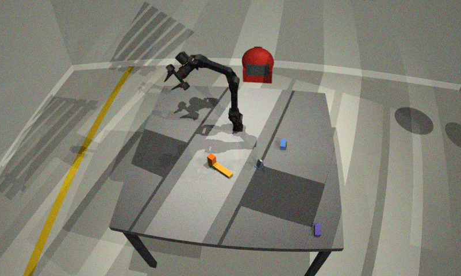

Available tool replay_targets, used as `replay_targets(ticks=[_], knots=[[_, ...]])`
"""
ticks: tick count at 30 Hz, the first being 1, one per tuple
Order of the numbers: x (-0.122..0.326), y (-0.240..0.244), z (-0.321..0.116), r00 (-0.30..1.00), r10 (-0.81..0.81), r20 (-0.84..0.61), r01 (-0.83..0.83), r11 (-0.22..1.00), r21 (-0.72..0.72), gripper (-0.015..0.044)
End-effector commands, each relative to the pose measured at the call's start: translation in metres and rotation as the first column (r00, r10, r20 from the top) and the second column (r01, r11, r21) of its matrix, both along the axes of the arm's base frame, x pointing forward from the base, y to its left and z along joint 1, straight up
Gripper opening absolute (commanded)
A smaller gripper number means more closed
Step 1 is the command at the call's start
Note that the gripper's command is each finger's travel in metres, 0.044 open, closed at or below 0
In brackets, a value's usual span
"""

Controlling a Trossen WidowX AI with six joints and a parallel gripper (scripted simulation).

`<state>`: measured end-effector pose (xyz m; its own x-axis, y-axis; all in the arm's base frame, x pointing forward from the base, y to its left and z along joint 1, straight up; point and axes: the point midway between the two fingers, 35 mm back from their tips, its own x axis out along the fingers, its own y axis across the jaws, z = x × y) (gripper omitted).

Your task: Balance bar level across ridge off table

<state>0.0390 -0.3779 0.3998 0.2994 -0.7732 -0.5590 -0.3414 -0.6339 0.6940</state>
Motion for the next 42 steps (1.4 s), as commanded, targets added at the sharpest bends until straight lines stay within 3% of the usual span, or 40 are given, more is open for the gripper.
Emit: replay_targets(ticks=[1,19,31,42], knots=[[0.017,0.0,-0.01,0.991,0.098,-0.087,-0.097,0.995,0.005,0.0315],[0.104,0.015,-0.051,0.72,0.537,-0.44,-0.565,0.821,0.077,0.0315],[0.16,0.04,-0.083,0.332,0.718,-0.612,-0.81,0.55,0.206,0.0315],[0.203,0.069,-0.109,-0.085,0.713,-0.696,-0.907,0.233,0.35,0.0315]])
